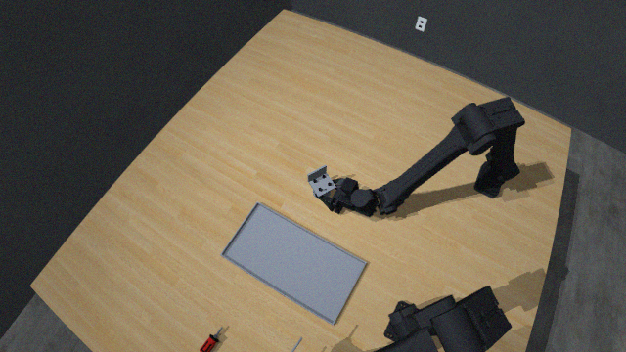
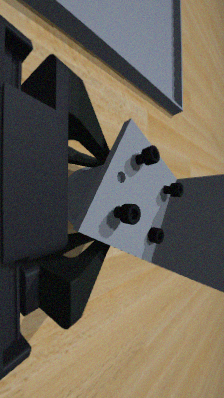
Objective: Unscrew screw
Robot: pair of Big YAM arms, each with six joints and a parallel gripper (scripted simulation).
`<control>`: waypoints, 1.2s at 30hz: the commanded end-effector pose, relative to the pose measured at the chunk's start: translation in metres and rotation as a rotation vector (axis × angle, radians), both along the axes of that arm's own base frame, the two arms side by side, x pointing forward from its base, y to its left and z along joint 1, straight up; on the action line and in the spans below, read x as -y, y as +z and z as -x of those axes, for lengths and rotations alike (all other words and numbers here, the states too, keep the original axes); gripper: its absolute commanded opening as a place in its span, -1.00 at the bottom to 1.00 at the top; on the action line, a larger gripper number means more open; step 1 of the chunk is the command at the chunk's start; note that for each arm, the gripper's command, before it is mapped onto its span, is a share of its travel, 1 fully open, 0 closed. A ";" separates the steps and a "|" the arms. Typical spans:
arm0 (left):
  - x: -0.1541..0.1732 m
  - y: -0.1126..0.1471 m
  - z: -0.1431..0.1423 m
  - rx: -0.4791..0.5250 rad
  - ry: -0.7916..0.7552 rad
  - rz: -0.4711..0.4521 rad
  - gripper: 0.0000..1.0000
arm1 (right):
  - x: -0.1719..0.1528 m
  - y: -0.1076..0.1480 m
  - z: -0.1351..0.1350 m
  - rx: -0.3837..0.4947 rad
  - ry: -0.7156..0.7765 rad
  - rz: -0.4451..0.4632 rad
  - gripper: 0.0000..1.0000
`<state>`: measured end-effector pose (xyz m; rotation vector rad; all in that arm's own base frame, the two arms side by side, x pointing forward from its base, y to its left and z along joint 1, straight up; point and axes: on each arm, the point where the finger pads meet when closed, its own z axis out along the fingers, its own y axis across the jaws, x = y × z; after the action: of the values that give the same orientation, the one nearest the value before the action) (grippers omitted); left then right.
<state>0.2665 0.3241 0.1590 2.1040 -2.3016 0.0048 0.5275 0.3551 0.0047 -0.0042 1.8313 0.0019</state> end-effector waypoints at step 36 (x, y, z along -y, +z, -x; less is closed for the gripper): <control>-0.021 0.051 -0.012 0.067 0.013 -0.087 -0.17 | -0.008 0.000 -0.009 0.009 0.002 -0.012 0.17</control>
<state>0.2690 0.3271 0.1674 2.1141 -2.3127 0.0015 0.5275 0.3551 0.0047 -0.0042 1.8313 0.0019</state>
